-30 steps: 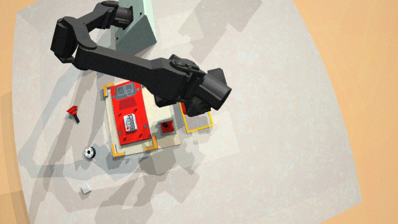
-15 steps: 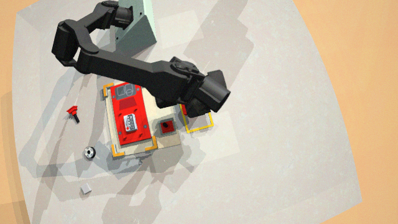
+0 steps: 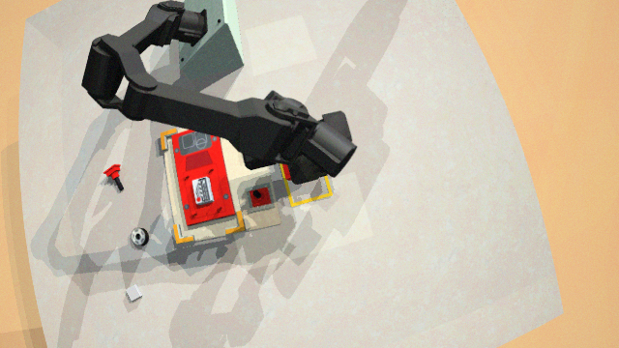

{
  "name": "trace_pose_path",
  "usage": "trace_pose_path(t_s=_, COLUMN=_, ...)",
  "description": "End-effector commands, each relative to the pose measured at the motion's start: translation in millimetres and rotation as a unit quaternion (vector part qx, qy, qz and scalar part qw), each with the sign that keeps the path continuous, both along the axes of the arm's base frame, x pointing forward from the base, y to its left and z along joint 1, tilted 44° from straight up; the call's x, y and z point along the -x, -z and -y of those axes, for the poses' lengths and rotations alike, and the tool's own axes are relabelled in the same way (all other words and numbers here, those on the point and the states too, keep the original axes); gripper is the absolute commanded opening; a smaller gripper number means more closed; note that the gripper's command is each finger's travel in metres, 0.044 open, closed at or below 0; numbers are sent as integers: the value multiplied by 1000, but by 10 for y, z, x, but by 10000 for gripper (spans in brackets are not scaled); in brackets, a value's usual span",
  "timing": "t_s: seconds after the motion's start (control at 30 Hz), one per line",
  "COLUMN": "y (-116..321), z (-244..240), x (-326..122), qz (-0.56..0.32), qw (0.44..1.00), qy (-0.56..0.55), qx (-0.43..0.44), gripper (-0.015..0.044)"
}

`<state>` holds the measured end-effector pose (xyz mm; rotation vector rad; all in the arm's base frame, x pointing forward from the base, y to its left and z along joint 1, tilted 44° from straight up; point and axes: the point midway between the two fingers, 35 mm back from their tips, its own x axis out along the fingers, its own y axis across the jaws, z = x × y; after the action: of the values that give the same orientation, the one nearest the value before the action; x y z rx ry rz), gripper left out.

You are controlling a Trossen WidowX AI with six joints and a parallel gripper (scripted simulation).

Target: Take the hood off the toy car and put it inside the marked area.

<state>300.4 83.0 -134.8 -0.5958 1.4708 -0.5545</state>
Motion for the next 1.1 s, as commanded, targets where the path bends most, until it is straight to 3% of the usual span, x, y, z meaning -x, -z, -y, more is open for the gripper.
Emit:
trace_pose_path(t_s=0.0, y=40, z=41, x=23, qz=-5, qw=1000, qy=-3, qx=4, gripper=0)
trace_pose_path(t_s=1.07, y=158, z=161, x=28, qz=-5, qw=1000, qy=-3, qx=5, gripper=0)
